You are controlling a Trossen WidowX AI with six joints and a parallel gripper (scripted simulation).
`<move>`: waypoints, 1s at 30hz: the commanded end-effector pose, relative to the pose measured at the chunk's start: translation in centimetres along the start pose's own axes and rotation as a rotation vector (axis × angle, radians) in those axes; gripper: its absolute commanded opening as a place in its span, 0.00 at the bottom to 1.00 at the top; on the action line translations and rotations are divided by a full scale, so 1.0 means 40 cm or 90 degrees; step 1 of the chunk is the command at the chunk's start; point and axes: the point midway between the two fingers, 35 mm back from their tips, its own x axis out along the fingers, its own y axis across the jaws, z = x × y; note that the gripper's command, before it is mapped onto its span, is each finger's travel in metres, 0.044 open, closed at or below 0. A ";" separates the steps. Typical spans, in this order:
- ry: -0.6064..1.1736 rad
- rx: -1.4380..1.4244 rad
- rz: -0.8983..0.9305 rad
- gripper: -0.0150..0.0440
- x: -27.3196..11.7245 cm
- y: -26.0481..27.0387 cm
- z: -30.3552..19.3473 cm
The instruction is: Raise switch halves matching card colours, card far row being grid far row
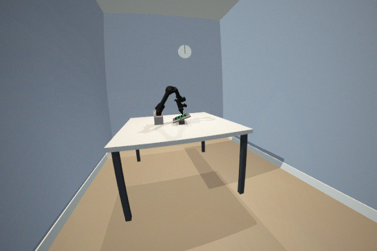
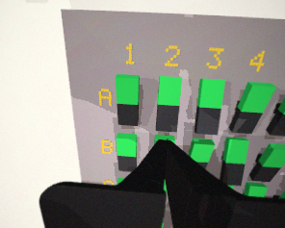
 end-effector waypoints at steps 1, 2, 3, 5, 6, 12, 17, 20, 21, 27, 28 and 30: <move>0.002 -0.007 -0.005 0.25 0.006 -0.001 -0.006; 0.002 -0.007 -0.005 0.25 0.006 -0.001 -0.006; 0.002 -0.007 -0.005 0.25 0.006 -0.001 -0.006; 0.002 -0.007 -0.005 0.25 0.007 -0.001 -0.006; 0.002 -0.007 -0.005 0.25 0.007 -0.001 -0.006; 0.002 -0.007 -0.005 0.25 0.009 -0.001 -0.005; 0.002 -0.007 -0.005 0.25 0.011 -0.001 -0.005; 0.000 -0.001 0.000 0.25 0.000 0.001 0.000; -0.001 -0.001 0.000 0.25 -0.019 0.003 -0.001; -0.014 -0.007 -0.003 0.25 -0.155 0.002 -0.012; -0.014 -0.007 -0.003 0.25 -0.155 0.002 -0.012; -0.014 -0.007 -0.003 0.25 -0.155 0.002 -0.012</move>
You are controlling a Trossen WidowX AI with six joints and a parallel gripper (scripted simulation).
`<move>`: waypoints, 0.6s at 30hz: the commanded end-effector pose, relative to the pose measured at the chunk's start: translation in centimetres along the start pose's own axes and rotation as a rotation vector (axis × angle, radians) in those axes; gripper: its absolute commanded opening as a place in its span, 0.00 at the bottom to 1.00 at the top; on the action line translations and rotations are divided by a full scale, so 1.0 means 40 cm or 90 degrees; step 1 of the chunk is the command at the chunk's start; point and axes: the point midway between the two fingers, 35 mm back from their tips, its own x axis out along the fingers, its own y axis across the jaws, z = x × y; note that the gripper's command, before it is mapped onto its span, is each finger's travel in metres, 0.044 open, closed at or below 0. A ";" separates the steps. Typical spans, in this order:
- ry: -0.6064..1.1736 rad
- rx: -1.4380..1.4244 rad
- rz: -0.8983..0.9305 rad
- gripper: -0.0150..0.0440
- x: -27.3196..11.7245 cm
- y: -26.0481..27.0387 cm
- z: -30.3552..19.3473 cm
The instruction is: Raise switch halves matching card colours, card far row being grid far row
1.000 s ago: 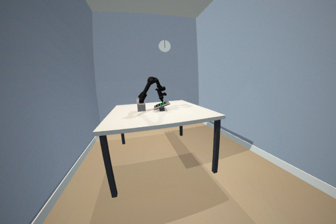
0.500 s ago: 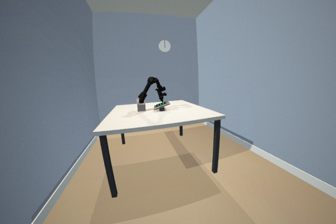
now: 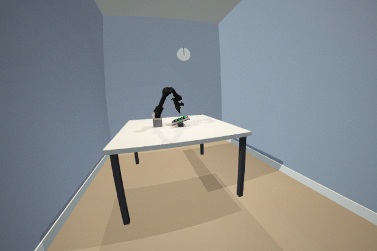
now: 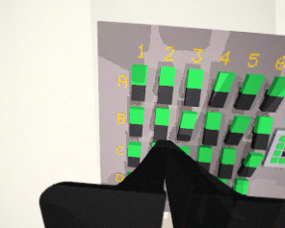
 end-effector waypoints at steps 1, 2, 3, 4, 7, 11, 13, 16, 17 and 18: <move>0.002 0.009 0.001 0.25 -0.023 -0.008 0.002; 0.002 0.009 0.001 0.25 -0.024 -0.011 -0.001; 0.002 0.009 0.001 0.25 -0.025 -0.020 -0.010; 0.002 0.009 0.001 0.25 -0.026 -0.036 -0.026; 0.003 0.008 0.000 0.25 -0.027 -0.093 -0.092; 0.003 0.007 0.000 0.25 -0.023 -0.134 -0.147; 0.003 0.007 0.000 0.25 -0.023 -0.134 -0.147; 0.003 0.007 0.000 0.25 -0.023 -0.134 -0.147; 0.002 0.007 0.000 0.25 -0.018 -0.134 -0.147; 0.000 0.007 0.001 0.25 -0.003 -0.133 -0.147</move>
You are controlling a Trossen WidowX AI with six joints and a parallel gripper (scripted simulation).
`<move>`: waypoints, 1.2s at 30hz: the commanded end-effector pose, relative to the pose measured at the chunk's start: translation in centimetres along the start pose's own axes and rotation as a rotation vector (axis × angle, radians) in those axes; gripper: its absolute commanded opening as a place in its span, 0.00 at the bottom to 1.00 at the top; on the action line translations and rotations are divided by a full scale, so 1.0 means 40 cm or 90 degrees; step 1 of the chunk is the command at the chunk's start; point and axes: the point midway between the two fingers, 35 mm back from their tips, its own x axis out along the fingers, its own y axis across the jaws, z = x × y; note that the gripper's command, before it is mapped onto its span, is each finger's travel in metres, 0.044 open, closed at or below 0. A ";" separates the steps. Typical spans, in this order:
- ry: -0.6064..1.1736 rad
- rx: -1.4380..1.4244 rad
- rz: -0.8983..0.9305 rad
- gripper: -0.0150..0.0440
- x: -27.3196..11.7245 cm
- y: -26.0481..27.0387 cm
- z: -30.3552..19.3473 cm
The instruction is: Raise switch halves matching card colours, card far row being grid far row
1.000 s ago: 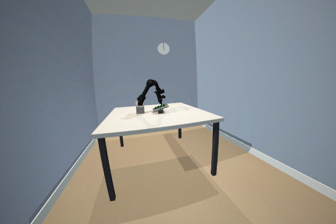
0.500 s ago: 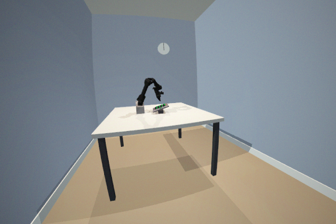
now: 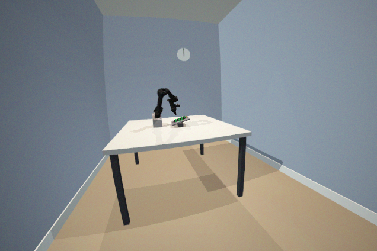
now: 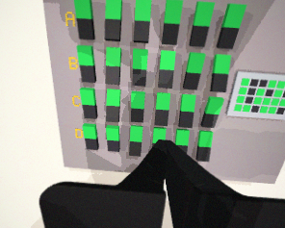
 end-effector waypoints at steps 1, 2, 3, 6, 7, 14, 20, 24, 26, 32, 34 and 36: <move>-0.006 0.002 0.004 0.25 0.043 -0.006 -0.012; -0.011 0.002 0.003 0.25 0.067 -0.007 -0.012; -0.014 0.002 0.002 0.25 0.081 -0.008 -0.013; -0.015 0.002 0.001 0.25 0.086 -0.009 -0.014; -0.015 0.002 0.001 0.25 0.086 -0.009 -0.014; -0.015 0.002 0.001 0.25 0.088 -0.009 -0.014; -0.016 0.002 0.001 0.25 0.111 -0.010 -0.014; -0.015 0.002 0.001 0.25 0.119 -0.009 -0.014; -0.015 0.002 0.001 0.25 0.127 -0.009 -0.014; -0.016 0.002 0.001 0.25 0.146 -0.009 -0.014; -0.016 0.002 0.001 0.25 0.146 -0.009 -0.014; -0.016 0.002 0.001 0.25 0.146 -0.009 -0.014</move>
